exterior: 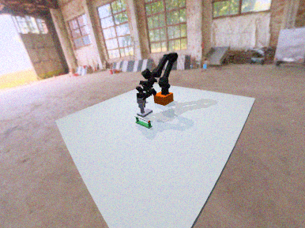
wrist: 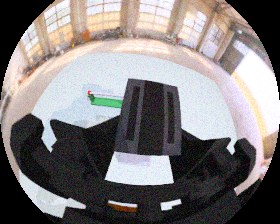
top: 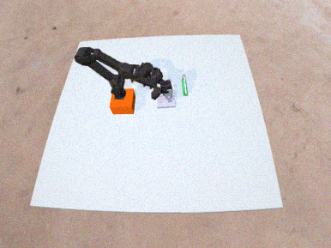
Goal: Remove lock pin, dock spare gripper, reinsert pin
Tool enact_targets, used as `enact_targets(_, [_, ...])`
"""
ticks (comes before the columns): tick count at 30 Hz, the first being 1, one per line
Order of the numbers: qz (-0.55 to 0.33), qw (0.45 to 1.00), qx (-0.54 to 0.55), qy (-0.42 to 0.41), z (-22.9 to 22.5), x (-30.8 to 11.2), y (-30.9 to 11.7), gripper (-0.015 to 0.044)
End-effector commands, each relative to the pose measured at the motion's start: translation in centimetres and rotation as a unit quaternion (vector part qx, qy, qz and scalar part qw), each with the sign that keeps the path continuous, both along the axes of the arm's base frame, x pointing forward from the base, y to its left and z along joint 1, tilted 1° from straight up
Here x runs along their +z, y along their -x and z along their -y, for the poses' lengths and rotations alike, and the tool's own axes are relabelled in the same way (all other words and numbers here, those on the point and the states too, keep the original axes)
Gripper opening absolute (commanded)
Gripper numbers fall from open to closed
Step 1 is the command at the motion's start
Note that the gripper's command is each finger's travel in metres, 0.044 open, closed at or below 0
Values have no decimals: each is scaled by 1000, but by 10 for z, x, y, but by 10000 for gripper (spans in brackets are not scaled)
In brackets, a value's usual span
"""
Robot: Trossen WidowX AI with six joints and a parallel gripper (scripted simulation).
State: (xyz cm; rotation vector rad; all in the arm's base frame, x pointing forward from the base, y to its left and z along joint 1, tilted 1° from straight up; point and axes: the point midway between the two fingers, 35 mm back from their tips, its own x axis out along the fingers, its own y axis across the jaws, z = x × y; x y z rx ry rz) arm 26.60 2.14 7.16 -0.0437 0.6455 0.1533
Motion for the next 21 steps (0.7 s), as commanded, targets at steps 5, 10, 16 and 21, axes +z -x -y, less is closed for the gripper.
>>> enact_targets(5, [-1,1000,0,0,0,0,0,440])
enact_targets(10, [0,1000,0,0,0,4,1,440])
enact_targets(16, [-4,1000,-1,0,1,16,4,440])
enact_targets(21, [-5,1000,-2,0,1,26,5,440])
